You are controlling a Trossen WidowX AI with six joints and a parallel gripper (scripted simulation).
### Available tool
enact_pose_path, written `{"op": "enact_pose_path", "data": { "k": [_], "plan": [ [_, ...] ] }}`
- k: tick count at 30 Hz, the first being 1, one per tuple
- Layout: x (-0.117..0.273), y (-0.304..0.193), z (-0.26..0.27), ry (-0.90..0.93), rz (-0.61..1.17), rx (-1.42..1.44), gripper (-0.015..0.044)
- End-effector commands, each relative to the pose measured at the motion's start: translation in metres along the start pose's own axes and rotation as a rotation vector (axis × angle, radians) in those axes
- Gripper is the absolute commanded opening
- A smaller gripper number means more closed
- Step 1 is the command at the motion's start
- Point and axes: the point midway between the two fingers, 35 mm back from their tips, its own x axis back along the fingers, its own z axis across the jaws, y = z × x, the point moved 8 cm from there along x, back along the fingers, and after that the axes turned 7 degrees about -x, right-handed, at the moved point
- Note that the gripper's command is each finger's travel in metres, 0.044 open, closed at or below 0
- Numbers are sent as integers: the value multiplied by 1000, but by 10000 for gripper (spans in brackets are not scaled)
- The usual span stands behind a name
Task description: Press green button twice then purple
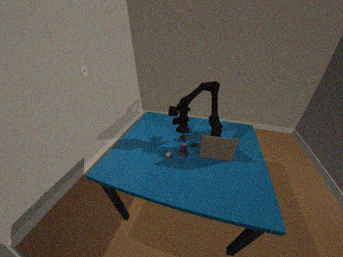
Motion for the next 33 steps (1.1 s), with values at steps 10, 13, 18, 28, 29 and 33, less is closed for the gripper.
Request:
{"op": "enact_pose_path", "data": {
  "k": [10, 13, 18, 28, 29, 33],
  "plan": [
    [-21, -1, 0, -2, 4, 4, 20],
    [-26, -2, -1, -3, 4, 4, 20],
    [-27, -2, -1, -3, 4, 4, 20],
    [-27, -2, -1, -3, 4, 4, 20],
    [-27, -2, -1, -3, 4, 4, 20],
    [-27, -2, -1, -3, 4, 4, 20]
  ]
}}
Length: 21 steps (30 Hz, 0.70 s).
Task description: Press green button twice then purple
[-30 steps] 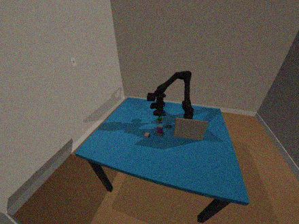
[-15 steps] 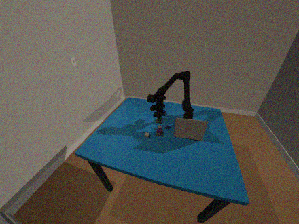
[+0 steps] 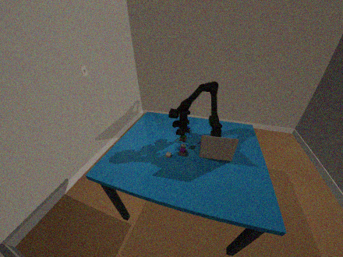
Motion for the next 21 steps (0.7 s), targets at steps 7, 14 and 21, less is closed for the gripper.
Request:
{"op": "enact_pose_path", "data": {
  "k": [7, 14, 21],
  "plan": [
    [-2, -2, 1, -4, 9, 10, 20],
    [30, -1, 1, -3, 9, 10, 20],
    [82, 0, 2, 2, 10, 11, 20]
  ]
}}
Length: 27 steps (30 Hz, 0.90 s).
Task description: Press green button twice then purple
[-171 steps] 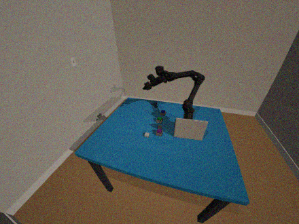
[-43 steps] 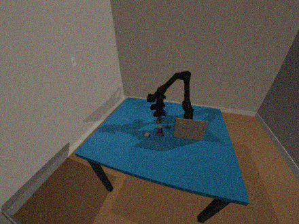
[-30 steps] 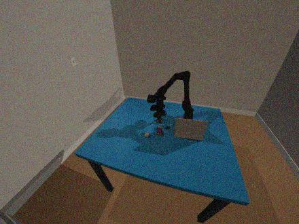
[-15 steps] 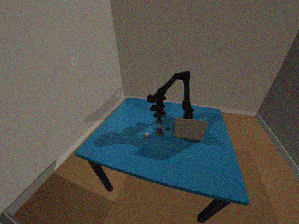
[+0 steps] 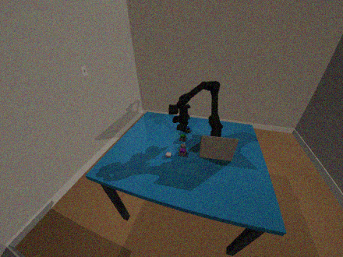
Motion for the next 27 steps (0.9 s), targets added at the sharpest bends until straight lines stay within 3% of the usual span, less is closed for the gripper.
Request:
{"op": "enact_pose_path", "data": {
  "k": [1, 8, 17, 24, 27],
  "plan": [
    [44, 0, -2, 12, -21, -13, 20],
    [48, 0, 10, 18, -21, -12, 20],
    [49, -50, 147, 23, -19, -12, 20],
    [46, -53, 152, 21, -19, -13, 20],
    [9, -51, 153, 21, -20, -13, 20]
  ]
}}
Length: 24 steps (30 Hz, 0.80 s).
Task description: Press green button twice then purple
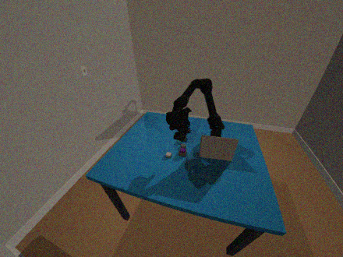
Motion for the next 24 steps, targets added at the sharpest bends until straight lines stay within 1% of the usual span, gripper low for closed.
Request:
{"op": "enact_pose_path", "data": {
  "k": [1, 3, 9, 24],
  "plan": [
    [-46, -4, -1, -28, 17, 9, 20],
    [-56, -5, -2, -30, 17, 9, 20],
    [-57, -5, -2, -30, 17, 9, 20],
    [-82, -5, -3, -30, 16, 9, 20]
  ]
}}
